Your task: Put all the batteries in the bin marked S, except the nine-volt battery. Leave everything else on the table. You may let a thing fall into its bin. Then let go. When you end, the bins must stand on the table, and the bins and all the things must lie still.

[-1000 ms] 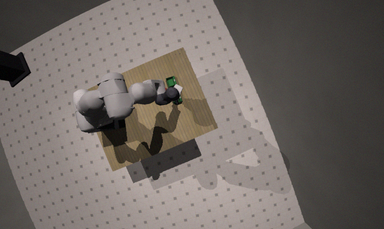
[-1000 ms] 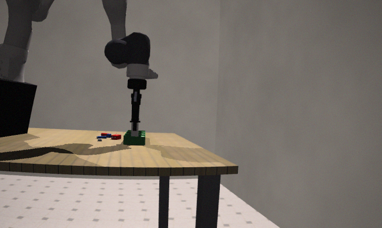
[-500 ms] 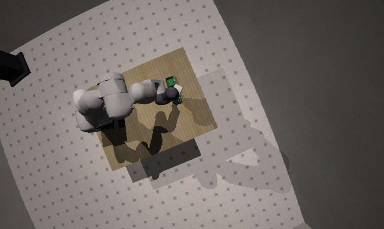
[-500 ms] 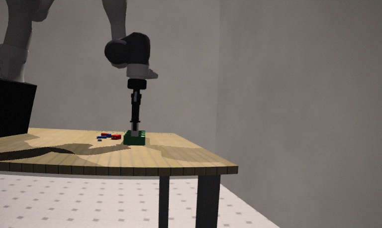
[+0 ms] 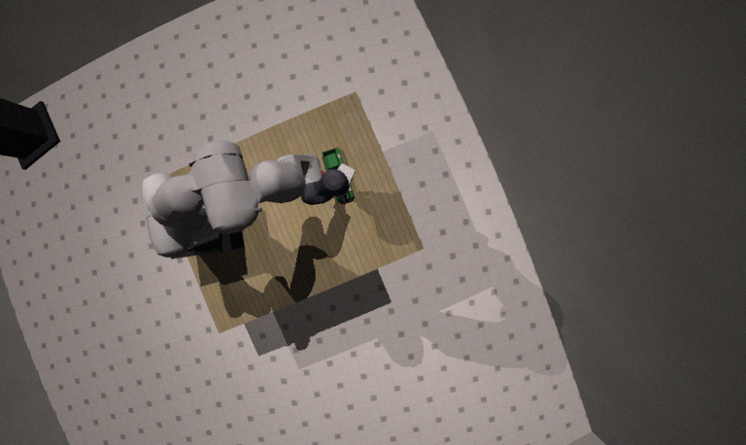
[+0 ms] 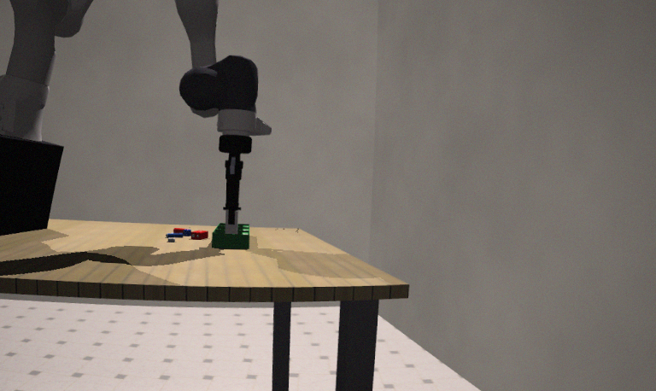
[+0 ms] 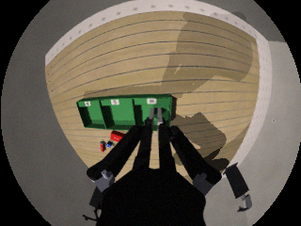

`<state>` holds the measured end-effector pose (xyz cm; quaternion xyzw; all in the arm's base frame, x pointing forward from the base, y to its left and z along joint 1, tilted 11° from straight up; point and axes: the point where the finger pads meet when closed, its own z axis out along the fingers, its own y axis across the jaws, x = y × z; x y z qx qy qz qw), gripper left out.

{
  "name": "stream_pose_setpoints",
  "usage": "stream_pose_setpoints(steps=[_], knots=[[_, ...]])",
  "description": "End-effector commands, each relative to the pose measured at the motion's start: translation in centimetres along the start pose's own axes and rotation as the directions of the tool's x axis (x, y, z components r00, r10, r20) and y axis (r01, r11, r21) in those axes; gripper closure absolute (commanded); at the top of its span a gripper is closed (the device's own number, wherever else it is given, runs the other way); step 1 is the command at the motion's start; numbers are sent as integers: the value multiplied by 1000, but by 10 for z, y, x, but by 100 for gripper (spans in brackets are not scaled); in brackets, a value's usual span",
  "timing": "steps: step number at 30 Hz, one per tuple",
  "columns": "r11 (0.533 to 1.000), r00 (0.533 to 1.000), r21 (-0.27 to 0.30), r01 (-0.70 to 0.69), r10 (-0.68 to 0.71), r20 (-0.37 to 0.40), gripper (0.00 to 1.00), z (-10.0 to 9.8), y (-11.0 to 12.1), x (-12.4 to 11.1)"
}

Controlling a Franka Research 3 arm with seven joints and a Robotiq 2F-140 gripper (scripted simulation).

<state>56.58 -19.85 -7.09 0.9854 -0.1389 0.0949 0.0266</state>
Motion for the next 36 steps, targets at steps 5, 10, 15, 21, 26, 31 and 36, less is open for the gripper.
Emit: stream_pose_setpoints(steps=[5, 10, 15, 21, 26, 31, 36], knots=[[1000, 1000, 1, 6, -6, -2, 95, -3, 0, 1], [1000, 1000, 1, 6, -6, -2, 95, -10, 0, 1], [1000, 1000, 1, 6, -6, -2, 95, -17, 0, 1], [1000, 1000, 1, 6, -6, -2, 95, -22, 0, 1], [1000, 1000, 1, 6, -6, -2, 95, -31, 0, 1], [1000, 1000, 1, 6, -6, -2, 95, -45, 0, 1], [1000, 1000, 1, 6, -6, -2, 95, -45, 0, 1]])
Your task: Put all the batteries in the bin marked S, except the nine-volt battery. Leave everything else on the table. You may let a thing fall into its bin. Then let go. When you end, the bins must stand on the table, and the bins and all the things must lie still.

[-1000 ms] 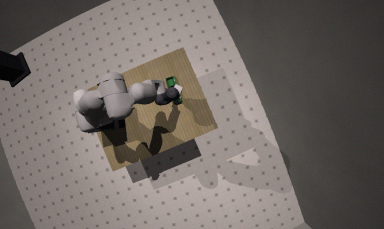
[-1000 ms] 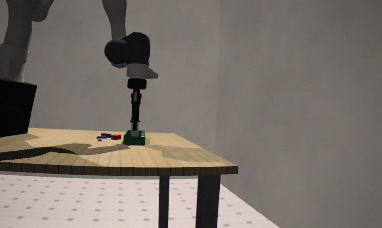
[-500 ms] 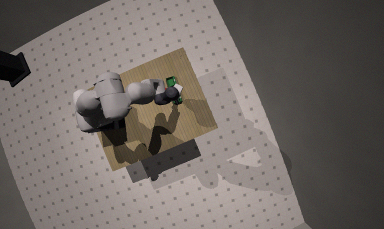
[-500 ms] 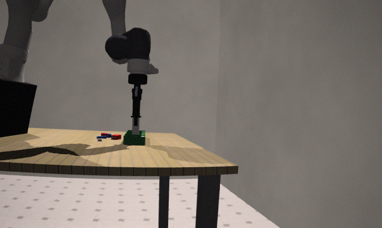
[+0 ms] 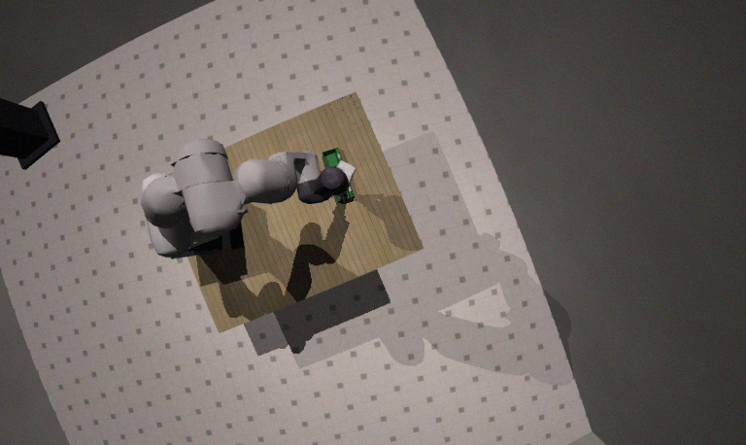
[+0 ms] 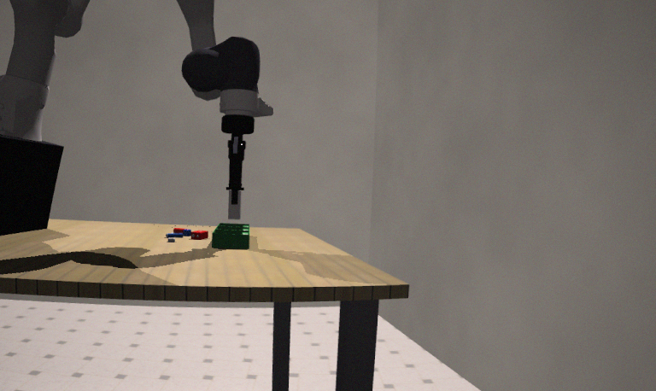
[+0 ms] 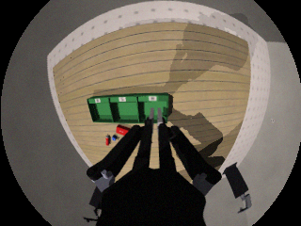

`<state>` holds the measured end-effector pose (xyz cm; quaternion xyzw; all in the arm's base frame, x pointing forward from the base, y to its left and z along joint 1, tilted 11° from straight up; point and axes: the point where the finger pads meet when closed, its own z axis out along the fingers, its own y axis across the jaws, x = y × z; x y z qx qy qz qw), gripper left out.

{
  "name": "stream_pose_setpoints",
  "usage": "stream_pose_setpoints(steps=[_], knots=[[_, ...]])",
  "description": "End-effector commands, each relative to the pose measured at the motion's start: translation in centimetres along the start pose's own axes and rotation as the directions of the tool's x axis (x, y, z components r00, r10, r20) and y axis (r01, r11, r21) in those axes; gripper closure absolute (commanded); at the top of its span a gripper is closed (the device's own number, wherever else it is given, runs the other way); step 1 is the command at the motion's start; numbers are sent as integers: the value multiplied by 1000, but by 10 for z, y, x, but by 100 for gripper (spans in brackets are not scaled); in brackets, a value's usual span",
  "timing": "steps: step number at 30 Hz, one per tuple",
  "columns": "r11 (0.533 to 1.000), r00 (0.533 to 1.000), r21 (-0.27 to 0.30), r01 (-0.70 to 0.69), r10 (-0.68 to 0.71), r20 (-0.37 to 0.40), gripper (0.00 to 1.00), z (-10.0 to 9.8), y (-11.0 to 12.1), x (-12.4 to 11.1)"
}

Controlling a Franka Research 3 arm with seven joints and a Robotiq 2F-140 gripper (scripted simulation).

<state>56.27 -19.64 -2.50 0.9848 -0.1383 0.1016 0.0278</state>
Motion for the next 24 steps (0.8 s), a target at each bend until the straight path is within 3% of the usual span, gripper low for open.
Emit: stream_pose_setpoints(steps=[1, 6, 24], knots=[[1000, 1000, 1, 5, -5, 11, 95, 1, 0, -5], [1000, 1000, 1, 5, -5, 11, 95, 1, 0, -5], [1000, 1000, 1, 5, -5, 11, 95, 1, -80, -7]])
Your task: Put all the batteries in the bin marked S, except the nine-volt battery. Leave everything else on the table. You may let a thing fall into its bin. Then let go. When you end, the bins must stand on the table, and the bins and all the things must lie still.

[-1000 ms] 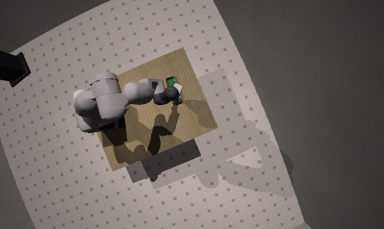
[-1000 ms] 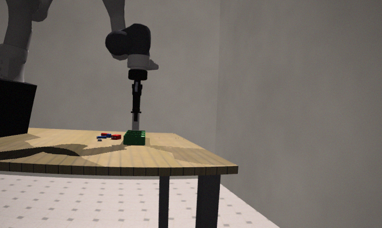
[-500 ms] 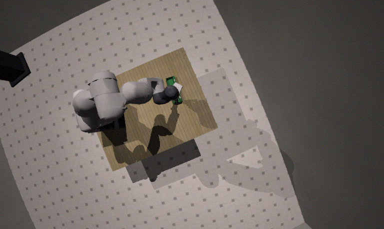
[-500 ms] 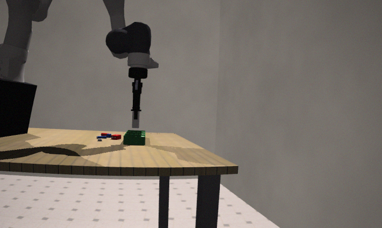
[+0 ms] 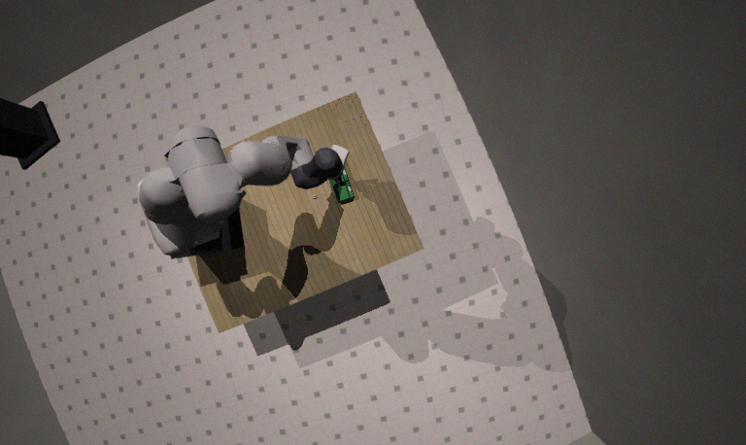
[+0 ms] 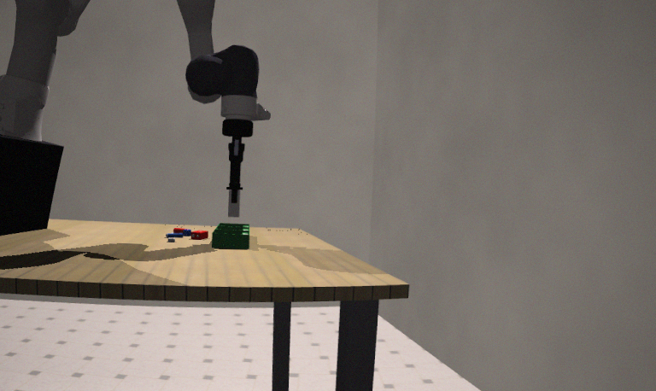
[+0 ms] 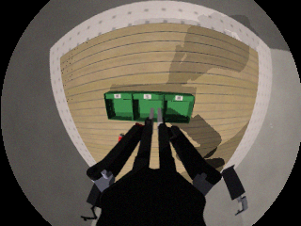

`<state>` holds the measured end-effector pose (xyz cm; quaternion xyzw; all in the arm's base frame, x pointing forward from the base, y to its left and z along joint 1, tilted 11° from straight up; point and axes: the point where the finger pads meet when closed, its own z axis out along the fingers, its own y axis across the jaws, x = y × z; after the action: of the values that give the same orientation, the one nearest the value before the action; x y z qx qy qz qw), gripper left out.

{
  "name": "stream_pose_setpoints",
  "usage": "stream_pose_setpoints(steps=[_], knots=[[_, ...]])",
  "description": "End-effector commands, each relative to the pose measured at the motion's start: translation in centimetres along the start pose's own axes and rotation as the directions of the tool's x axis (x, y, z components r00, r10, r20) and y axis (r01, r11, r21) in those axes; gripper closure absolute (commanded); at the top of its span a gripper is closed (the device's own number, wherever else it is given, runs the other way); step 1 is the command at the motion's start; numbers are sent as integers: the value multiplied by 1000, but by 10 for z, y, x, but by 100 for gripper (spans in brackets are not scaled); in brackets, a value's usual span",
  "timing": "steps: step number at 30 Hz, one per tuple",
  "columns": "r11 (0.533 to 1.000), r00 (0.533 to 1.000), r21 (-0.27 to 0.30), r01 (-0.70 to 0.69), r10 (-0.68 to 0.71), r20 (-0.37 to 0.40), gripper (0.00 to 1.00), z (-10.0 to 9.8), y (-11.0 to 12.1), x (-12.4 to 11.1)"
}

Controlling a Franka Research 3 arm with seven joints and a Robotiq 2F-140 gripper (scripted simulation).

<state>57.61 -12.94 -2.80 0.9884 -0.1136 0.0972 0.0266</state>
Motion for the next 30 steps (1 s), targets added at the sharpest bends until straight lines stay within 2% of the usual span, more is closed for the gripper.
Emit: stream_pose_setpoints(steps=[1, 10, 23, 30], knots=[[999, 999, -5, -44, 44, 3, 95, 1, -16, -1], [999, 999, -5, -44, 44, 3, 95, 11, -16, -1], [999, 999, -5, -44, 44, 3, 95, 46, -16, -1], [999, 999, -5, -44, 44, 3, 95, 46, -16, -1]])
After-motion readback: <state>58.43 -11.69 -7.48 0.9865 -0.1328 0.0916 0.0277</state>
